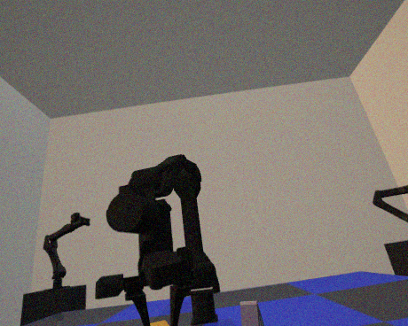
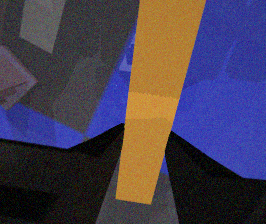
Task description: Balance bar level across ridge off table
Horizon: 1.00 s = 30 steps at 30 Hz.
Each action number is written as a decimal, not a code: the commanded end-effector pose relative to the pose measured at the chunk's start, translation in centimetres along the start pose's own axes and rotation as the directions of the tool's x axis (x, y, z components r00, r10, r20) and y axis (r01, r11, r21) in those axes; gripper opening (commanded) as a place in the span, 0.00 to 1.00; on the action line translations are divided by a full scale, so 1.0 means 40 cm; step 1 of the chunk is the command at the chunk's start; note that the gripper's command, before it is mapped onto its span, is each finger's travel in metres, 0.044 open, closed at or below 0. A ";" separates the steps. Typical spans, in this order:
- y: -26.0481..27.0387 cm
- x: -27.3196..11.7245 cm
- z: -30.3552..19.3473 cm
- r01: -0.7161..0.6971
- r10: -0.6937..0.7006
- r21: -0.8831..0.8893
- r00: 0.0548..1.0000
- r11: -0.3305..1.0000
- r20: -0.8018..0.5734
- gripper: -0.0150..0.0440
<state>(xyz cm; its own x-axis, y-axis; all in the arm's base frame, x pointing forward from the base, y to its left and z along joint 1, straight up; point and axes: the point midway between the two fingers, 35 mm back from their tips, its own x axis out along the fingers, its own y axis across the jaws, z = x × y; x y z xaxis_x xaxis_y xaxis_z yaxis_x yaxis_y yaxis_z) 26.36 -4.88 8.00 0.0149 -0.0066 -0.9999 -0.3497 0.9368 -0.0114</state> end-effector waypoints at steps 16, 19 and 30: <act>0.000 -0.129 0.001 0.004 -0.004 -0.004 1.000 1.000 0.012 0.25; 0.002 -0.149 -0.001 0.004 -0.004 -0.005 1.000 1.000 0.012 0.25; 0.008 -0.209 -0.011 0.003 -0.003 -0.006 1.000 1.000 0.013 0.25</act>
<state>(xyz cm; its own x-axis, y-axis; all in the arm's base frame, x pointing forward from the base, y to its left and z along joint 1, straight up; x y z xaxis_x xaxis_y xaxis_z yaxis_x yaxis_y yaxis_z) 25.83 -4.79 15.57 0.0175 -0.0070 -0.9998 -0.3496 0.9368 -0.0127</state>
